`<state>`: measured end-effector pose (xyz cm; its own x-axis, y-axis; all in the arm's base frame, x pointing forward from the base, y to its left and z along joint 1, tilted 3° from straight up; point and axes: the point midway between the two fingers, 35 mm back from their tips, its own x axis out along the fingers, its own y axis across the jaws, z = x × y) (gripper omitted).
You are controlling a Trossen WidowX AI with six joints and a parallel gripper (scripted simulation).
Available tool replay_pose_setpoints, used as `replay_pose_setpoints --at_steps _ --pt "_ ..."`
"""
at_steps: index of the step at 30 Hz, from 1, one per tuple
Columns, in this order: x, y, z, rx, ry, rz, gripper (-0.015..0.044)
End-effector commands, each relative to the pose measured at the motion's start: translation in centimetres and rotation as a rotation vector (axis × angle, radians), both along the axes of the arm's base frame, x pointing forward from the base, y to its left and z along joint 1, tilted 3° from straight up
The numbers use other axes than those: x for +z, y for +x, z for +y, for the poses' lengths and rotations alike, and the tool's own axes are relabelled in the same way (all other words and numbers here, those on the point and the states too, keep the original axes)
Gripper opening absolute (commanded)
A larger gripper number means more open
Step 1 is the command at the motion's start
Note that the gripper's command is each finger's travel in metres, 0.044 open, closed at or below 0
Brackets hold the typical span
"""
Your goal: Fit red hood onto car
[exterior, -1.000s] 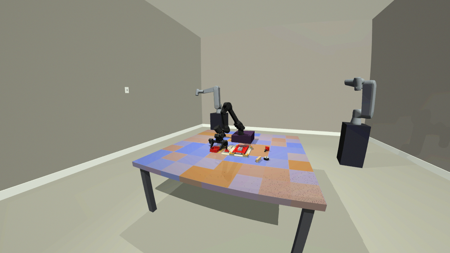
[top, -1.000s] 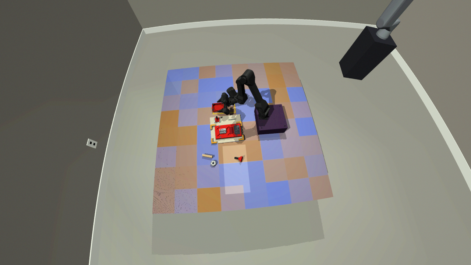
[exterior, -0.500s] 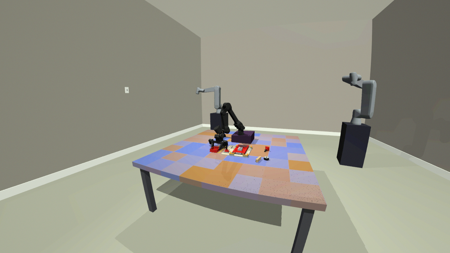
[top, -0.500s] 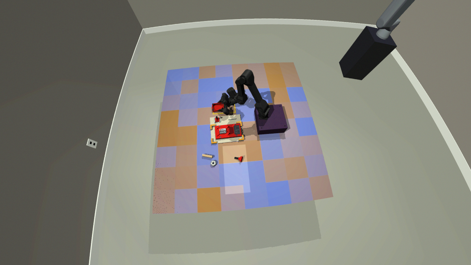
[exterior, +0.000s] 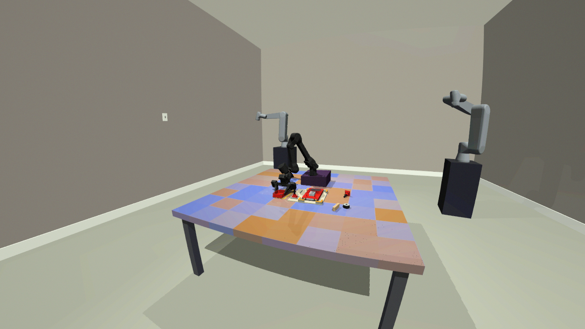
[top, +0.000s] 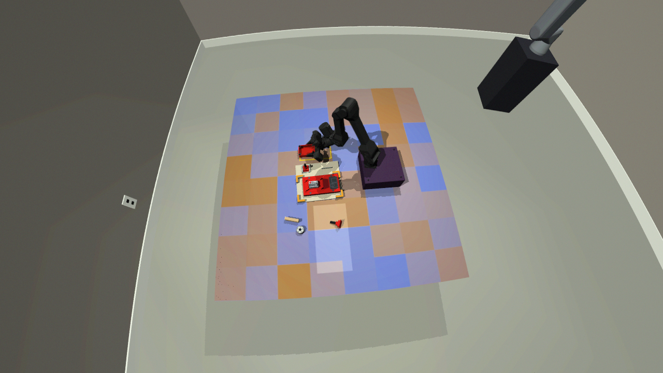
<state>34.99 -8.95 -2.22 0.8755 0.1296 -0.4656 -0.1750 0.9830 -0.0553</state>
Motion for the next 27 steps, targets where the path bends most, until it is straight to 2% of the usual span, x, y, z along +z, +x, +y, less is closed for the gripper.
replay_pose_setpoints --at_steps 1,3,27 --pt "0.8 0.2 -0.1 0.000 -0.004 -0.007 0.0039" --pt "1.1 0.2 -0.1 0.000 -0.004 -0.007 0.0000" --pt "5.4 0.0 0.1 0.000 -0.004 -0.008 0.0000"
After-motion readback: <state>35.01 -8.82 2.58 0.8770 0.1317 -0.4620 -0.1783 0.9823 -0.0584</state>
